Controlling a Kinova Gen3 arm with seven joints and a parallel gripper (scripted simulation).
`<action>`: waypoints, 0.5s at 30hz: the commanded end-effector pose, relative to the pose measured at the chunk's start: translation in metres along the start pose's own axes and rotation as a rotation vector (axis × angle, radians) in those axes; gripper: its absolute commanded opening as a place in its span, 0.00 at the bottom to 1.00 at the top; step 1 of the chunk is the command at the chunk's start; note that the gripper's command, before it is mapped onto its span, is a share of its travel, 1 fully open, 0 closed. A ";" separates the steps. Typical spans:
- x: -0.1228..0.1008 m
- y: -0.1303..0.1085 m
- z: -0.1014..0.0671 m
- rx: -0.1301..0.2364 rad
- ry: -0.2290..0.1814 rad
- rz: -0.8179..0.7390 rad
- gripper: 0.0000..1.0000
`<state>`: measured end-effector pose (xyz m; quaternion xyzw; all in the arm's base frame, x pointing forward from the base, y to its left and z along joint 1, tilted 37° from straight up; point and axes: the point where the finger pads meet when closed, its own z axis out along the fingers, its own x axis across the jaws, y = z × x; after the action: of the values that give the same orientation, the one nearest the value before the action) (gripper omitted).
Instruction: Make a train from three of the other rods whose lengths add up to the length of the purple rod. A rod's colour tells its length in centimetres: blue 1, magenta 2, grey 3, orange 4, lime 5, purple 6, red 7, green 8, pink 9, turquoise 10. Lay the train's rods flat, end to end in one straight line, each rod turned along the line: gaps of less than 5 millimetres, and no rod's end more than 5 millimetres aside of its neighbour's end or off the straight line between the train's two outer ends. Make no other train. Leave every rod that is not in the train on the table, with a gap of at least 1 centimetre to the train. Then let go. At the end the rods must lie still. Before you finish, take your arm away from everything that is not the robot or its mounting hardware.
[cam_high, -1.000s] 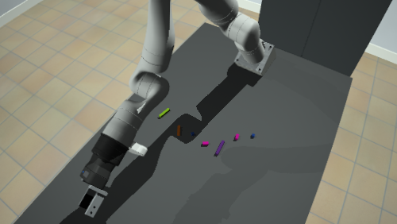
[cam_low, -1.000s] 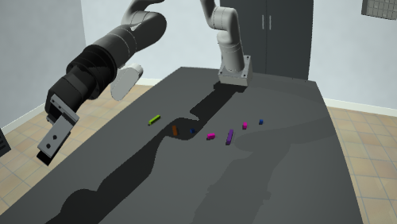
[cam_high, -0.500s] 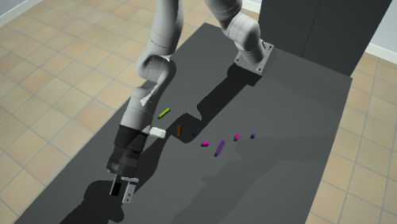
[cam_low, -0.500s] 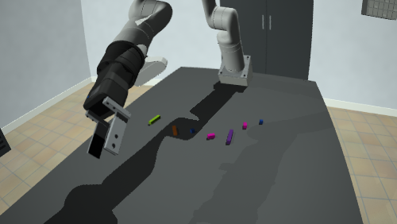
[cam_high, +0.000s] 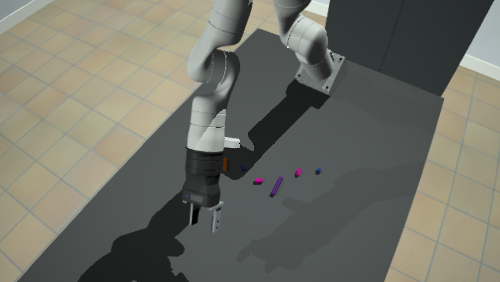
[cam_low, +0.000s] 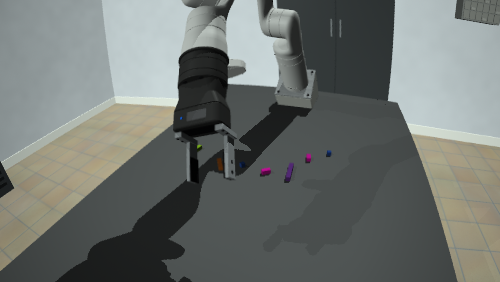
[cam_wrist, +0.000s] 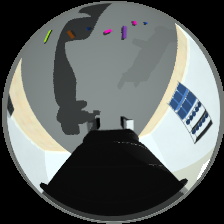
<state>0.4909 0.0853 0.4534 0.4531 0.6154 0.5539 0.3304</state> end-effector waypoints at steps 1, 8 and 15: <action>0.020 -0.008 -0.013 0.045 0.012 -0.062 1.00; 0.041 -0.049 -0.024 0.172 0.017 -0.166 1.00; 0.057 -0.080 -0.032 0.269 0.019 -0.257 1.00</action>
<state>0.4307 0.1185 0.3838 0.4148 0.7309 0.4272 0.3335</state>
